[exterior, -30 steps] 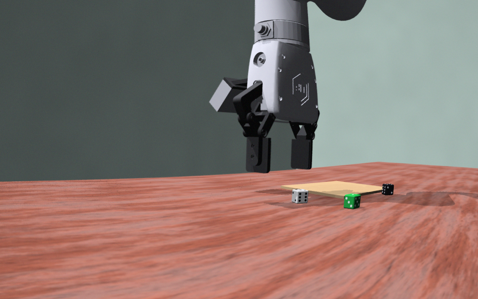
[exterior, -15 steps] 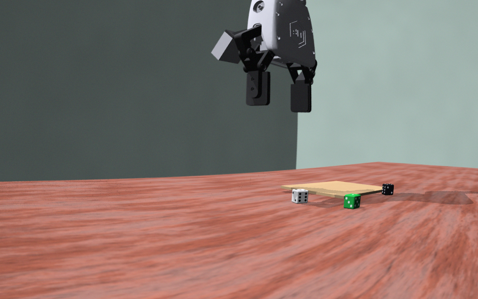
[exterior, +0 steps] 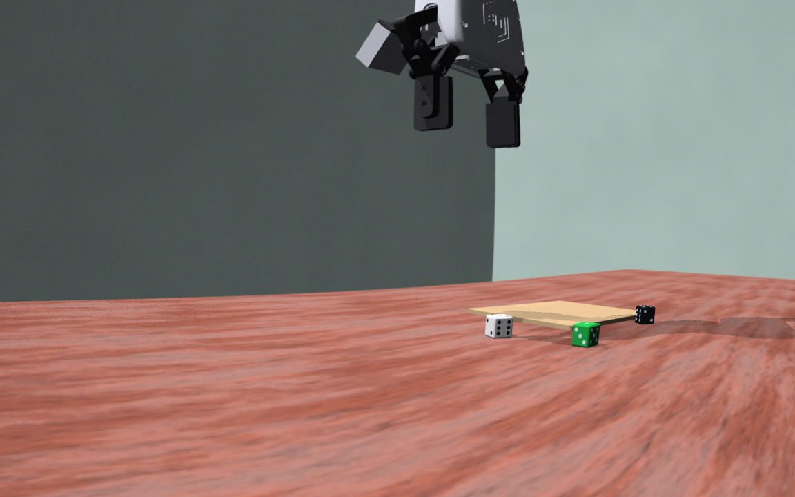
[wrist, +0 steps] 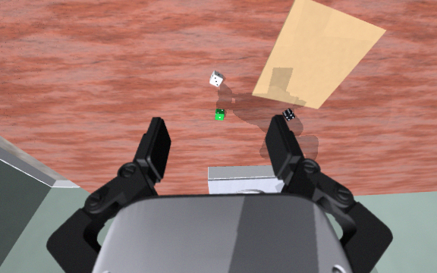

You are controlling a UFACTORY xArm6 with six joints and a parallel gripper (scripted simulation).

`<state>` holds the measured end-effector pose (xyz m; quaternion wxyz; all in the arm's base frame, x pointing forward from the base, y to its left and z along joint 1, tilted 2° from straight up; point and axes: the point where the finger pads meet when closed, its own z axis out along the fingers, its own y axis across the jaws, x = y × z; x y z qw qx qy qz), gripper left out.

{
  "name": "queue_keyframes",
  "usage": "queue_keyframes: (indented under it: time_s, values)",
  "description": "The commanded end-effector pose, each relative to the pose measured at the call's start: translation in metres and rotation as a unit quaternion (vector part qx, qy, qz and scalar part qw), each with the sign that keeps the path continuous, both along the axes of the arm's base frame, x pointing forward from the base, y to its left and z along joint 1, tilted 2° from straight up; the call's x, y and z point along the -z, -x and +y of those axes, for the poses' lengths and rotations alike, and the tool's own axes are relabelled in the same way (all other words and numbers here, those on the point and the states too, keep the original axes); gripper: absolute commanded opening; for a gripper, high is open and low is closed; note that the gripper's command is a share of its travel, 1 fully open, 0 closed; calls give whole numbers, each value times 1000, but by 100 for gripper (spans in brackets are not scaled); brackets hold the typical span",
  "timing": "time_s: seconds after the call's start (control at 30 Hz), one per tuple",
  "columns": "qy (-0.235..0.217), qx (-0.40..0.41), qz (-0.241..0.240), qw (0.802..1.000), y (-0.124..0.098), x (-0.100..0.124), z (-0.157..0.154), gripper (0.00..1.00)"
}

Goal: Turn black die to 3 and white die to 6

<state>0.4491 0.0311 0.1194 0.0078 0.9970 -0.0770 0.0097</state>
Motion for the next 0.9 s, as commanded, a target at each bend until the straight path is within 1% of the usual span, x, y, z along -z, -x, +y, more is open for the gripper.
queue_keyframes:
  time_s: [0.0, 0.03, 0.07, 0.13, 0.2, 0.3, 0.53, 0.57, 0.63, 0.7, 0.73, 0.77, 0.87]
  values:
    - [-2, 64, -4, 998, 16, -3, -26, 100]
    - [-2, 90, -4, 996, 24, -3, -35, 100]
    - [-2, 99, -4, 995, 27, -3, -39, 100]
    - [-2, 99, -4, 995, 27, -3, -39, 100]
    - [-4, 161, -5, 987, 47, -2, -60, 100]
    - [-5, 197, -6, 980, 59, -1, -72, 100]
    - [-7, 318, -8, 948, 104, 6, -106, 100]
    - [-7, 326, -8, 945, 107, 6, -108, 100]
    - [-8, 365, -9, 931, 122, 9, -117, 100]
    - [-8, 365, -9, 931, 122, 9, -117, 100]
    - [-8, 383, -9, 923, 129, 11, -121, 100]
    - [-8, 387, -9, 922, 130, 11, -122, 100]
    - [-8, 387, -9, 922, 130, 11, -122, 100]
